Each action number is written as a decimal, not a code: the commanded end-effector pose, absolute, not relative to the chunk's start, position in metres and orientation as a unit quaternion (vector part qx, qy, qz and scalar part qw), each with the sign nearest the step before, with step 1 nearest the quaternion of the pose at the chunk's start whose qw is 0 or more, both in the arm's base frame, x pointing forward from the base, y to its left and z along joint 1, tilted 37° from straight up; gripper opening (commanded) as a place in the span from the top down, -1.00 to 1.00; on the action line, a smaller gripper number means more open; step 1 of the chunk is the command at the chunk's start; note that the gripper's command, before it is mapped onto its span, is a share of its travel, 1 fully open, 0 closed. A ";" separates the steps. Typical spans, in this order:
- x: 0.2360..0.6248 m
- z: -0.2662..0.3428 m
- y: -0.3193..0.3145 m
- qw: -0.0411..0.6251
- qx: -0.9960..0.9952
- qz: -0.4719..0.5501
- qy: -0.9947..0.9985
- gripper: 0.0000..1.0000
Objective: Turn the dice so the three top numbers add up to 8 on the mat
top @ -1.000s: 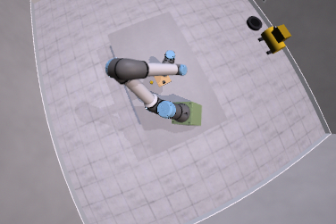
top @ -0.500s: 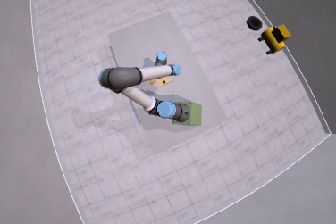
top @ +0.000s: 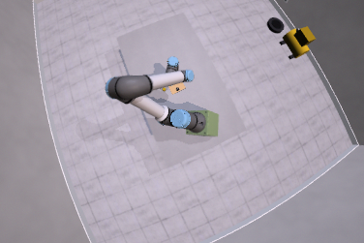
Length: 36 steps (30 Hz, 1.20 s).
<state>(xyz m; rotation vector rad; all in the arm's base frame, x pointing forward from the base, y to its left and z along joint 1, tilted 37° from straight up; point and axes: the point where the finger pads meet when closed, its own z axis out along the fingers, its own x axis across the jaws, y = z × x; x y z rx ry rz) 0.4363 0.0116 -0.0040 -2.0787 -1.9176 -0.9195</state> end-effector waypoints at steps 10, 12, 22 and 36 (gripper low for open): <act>0.438 -0.008 0.014 0.083 -0.696 -0.308 -0.643 0.02; 0.440 -0.012 0.017 0.083 -0.696 -0.308 -0.643 0.02; 0.451 -0.039 0.034 0.083 -0.696 -0.308 -0.643 0.02; 0.465 -0.075 0.057 0.083 -0.696 -0.308 -0.643 0.02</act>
